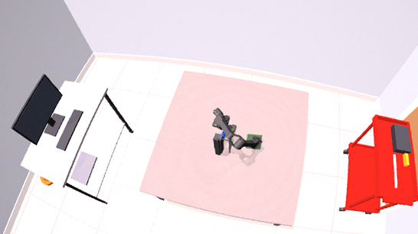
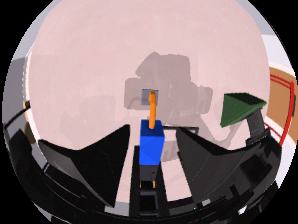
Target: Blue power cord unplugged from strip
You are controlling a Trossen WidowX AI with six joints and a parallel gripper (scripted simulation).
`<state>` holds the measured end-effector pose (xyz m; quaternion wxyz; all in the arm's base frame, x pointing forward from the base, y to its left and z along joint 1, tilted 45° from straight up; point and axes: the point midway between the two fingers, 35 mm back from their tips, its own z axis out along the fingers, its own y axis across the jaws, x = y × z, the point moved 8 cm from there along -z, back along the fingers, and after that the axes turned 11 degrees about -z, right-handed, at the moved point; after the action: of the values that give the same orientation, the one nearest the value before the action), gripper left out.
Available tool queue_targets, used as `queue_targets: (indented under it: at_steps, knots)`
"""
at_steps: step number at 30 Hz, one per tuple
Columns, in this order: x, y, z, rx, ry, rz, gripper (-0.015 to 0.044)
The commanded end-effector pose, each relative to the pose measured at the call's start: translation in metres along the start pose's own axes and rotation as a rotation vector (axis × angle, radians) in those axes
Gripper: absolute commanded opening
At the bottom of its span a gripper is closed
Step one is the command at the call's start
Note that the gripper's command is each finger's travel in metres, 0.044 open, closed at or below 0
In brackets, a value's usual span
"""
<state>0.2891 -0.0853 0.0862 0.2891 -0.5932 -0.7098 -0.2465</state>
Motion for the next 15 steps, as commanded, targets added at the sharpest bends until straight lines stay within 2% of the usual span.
queue_targets:
  at_steps: [1,6,10,15]
  knots:
    - [0.001,0.000,-0.001,-0.003,0.001,-0.003,0.0315]
    - [-0.021,-0.003,-0.006,-0.003,-0.003,-0.002,0.0440]
    - [-0.056,-0.011,-0.013,-0.003,-0.003,-0.003,0.0440]
    - [-0.058,-0.011,-0.013,-0.003,-0.003,-0.003,0.0440]
